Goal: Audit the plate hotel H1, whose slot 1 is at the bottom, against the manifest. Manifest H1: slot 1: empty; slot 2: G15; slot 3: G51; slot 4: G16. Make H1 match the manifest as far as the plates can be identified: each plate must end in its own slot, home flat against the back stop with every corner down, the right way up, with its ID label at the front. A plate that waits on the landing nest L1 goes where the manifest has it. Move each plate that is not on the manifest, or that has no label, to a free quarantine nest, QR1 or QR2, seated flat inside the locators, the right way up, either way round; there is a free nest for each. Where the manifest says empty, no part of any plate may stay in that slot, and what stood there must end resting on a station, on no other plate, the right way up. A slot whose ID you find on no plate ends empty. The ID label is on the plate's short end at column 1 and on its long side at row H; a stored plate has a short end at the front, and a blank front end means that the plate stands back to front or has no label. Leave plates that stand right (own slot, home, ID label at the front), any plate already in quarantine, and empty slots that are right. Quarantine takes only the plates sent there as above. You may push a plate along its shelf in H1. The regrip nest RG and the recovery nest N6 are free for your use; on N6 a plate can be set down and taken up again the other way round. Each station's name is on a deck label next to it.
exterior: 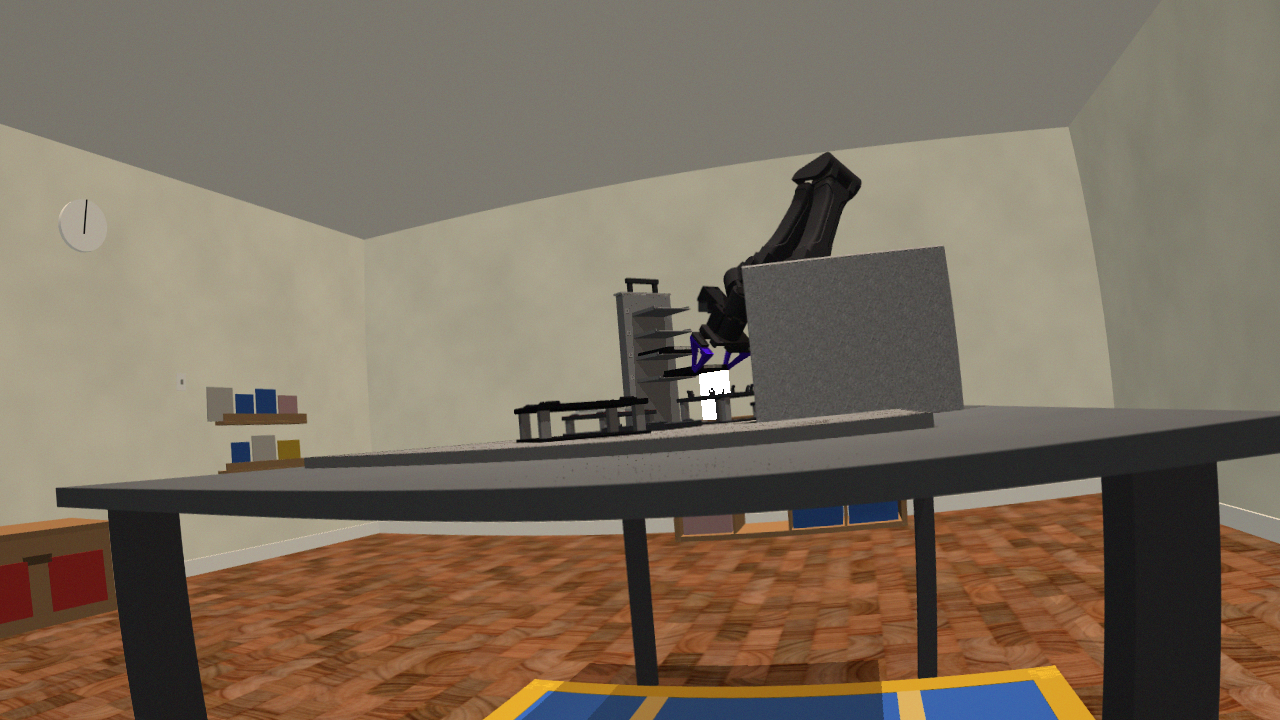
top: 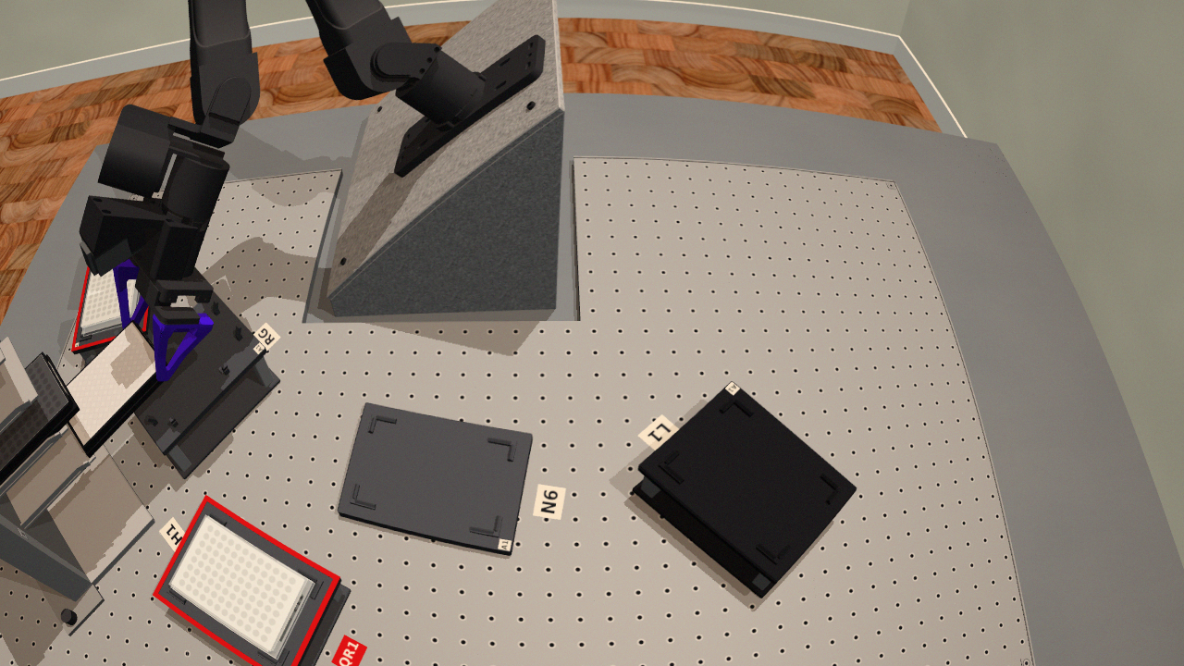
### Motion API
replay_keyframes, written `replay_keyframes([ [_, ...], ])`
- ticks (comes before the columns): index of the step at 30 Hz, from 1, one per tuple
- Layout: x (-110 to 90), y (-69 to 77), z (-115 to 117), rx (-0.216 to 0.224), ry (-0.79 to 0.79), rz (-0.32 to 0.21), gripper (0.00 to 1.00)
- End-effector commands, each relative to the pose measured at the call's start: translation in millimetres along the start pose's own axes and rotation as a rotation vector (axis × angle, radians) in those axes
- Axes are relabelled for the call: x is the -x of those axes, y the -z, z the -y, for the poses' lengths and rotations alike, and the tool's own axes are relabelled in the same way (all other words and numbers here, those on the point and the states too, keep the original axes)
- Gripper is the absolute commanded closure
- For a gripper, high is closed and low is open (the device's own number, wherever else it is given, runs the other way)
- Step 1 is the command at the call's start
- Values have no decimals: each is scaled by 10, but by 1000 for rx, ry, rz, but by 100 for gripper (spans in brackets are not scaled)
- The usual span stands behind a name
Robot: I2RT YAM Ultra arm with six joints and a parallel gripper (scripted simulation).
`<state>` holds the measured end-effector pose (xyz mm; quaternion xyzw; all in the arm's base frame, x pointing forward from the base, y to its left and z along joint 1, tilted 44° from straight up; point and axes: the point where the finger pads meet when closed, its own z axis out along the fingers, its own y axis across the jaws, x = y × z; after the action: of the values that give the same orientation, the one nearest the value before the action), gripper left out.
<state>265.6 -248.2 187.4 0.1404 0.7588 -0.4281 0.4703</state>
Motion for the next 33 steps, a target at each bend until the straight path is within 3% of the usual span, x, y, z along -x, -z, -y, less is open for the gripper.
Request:
replay_keyframes([
  [1, 31, 19, 4, 1, -2, 13, 14],
  [33, -245, 292, 6, 1, -2, 13, 14],
])
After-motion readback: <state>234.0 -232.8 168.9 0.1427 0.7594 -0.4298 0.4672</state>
